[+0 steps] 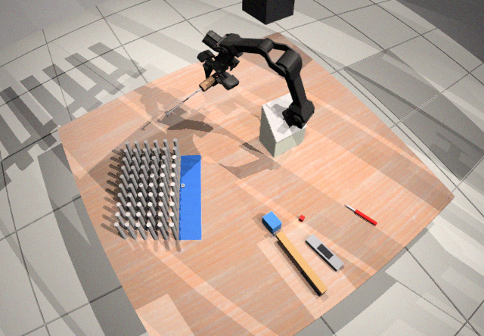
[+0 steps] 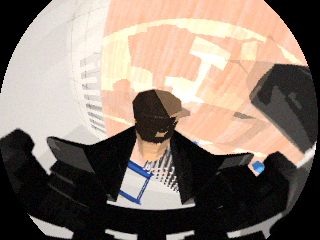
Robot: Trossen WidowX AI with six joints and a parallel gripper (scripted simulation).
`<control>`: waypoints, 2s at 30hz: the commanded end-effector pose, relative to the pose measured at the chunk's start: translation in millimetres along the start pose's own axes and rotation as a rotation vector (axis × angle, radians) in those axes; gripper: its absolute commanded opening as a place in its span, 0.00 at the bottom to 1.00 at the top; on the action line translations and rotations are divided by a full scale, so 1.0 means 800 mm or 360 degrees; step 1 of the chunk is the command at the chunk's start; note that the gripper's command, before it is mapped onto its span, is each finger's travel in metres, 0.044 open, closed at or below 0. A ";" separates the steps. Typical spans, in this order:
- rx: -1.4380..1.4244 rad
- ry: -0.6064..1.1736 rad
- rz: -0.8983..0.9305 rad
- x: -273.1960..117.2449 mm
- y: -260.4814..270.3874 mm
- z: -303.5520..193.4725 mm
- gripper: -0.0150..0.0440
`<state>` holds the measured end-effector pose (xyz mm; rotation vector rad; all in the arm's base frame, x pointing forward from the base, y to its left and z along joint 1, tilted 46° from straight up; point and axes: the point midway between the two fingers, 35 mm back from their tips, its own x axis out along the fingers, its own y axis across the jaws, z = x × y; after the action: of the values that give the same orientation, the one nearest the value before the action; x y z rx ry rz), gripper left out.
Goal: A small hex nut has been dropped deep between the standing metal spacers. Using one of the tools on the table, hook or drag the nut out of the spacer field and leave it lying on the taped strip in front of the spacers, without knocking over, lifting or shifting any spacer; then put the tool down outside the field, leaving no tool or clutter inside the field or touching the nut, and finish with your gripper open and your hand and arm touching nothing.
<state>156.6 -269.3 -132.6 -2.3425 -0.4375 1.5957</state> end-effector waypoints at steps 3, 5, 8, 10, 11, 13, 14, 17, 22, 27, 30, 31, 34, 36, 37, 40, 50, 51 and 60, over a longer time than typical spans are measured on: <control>0.0334 0.0015 0.0007 0.004 0.012 0.018 0.25; 0.0444 0.0021 0.0003 0.006 0.015 0.024 0.25; 0.0608 0.0028 -0.0004 0.009 0.018 0.033 0.25; 0.0718 0.0033 -0.0009 0.011 0.020 0.039 0.25; 0.0773 0.0036 -0.0012 0.012 0.021 0.042 0.25; 0.0882 0.0040 -0.0018 0.015 0.023 0.048 0.25; 0.0937 0.0043 -0.0021 0.016 0.024 0.051 0.25; 0.1018 0.0046 -0.0025 0.018 0.025 0.056 0.25; 0.1018 0.0046 -0.0025 0.018 0.025 0.056 0.25; 0.1018 0.0046 -0.0025 0.025 0.025 0.057 0.25; 0.1018 0.0046 -0.0025 0.030 0.024 0.057 0.25; 0.1018 0.0046 -0.0025 0.031 0.024 0.057 0.25; 0.1018 0.0046 -0.0024 0.036 0.023 0.058 0.25; 0.1018 0.0047 -0.0024 0.039 0.023 0.059 0.25; 0.1018 0.0047 -0.0024 0.041 0.022 0.059 0.25; 0.1018 0.0047 -0.0024 0.046 0.022 0.059 0.25; 0.1018 0.0047 -0.0024 0.061 0.018 0.062 0.25; 0.1018 0.0047 -0.0023 0.063 0.018 0.062 0.25; 0.1018 0.0047 -0.0023 0.077 0.015 0.064 0.25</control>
<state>129.0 -254.6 -205.2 -1.8561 0.0626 1.4285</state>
